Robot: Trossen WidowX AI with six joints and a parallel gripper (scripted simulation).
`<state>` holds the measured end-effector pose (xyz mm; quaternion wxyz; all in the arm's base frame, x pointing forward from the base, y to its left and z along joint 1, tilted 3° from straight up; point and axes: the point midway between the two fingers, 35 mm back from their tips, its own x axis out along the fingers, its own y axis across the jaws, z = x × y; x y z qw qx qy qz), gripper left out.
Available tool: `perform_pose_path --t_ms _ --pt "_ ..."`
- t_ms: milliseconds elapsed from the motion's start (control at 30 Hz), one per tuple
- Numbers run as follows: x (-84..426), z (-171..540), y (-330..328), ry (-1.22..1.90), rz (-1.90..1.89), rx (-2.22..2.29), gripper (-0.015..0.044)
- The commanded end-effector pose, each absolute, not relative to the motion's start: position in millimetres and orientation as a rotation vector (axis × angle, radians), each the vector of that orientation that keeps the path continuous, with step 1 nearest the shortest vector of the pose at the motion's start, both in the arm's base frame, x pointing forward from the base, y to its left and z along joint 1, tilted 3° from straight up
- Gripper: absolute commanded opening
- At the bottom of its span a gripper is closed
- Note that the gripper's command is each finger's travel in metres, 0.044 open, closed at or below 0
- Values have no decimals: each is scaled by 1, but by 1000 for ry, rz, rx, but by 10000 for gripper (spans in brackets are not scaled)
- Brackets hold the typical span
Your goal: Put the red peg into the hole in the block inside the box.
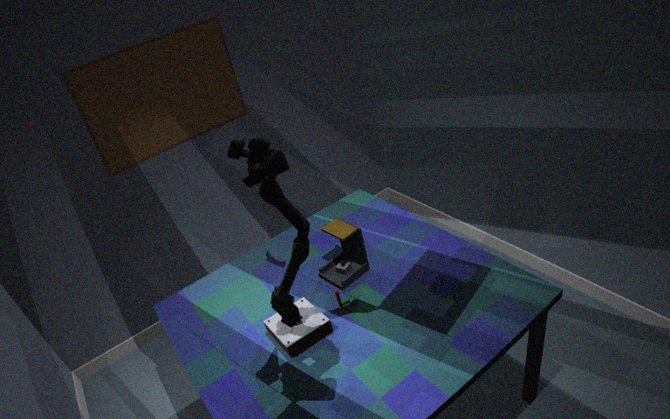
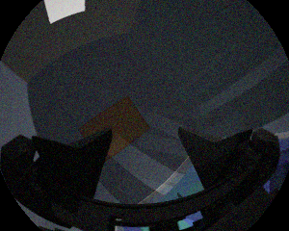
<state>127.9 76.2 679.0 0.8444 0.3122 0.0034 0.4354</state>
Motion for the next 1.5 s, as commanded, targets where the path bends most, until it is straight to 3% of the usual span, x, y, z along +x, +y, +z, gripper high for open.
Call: perform_pose_path --t_ms 0,733,1467 --pt "127 679 76 4 917 655 426" --pt "96 645 125 -245 689 102 440" --pt "116 585 173 -296 438 -412 440"
